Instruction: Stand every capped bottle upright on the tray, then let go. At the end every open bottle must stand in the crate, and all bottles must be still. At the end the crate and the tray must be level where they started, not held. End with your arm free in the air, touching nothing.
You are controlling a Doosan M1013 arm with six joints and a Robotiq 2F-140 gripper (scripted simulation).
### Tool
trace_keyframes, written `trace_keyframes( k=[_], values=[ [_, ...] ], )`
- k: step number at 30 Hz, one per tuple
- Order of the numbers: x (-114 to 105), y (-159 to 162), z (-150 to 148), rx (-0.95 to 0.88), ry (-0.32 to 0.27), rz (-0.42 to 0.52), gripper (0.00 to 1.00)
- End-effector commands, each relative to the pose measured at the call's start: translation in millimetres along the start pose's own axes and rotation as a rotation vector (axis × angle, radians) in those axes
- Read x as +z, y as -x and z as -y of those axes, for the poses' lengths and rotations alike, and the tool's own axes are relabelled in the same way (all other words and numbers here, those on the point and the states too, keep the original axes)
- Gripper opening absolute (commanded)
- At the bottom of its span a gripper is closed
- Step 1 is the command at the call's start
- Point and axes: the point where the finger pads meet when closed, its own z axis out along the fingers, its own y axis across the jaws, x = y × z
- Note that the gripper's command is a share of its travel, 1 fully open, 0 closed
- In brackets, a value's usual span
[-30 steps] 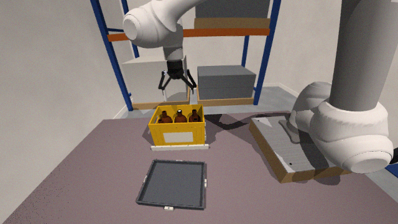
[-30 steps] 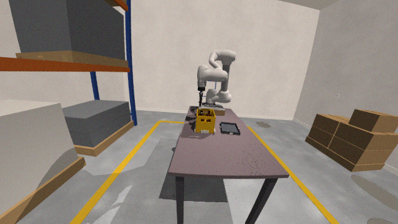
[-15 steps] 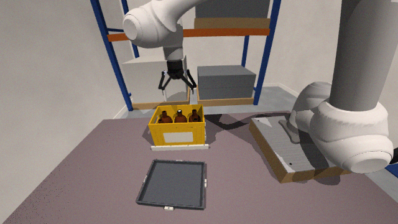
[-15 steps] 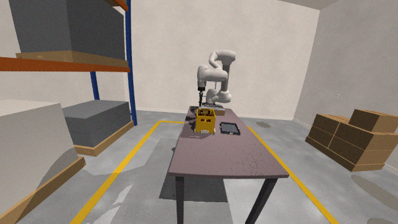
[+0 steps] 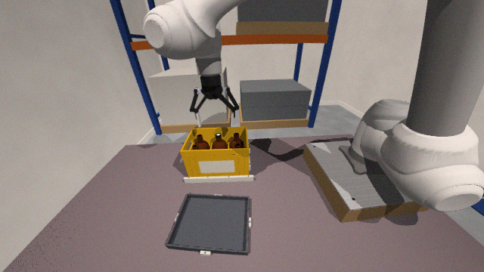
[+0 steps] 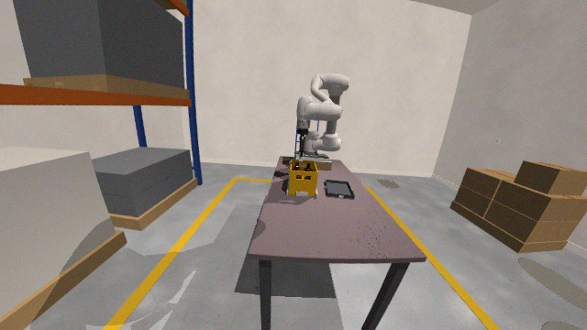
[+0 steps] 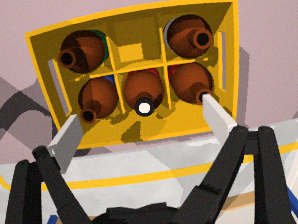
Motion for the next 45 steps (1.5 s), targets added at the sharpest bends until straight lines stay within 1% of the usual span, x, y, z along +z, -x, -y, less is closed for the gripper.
trace_keyframes(
  k=[1, 4, 18, 45],
  values=[
    [-0.2, -10.5, -0.2, 0.000, 0.000, 0.000, 1.00],
    [-0.1, -11.5, -0.1, 0.000, 0.000, 0.000, 1.00],
    [-0.1, -48.2, 0.7, 0.000, 0.000, 0.000, 1.00],
    [-0.1, -46.9, 0.7, 0.000, 0.000, 0.000, 1.00]
  ],
)
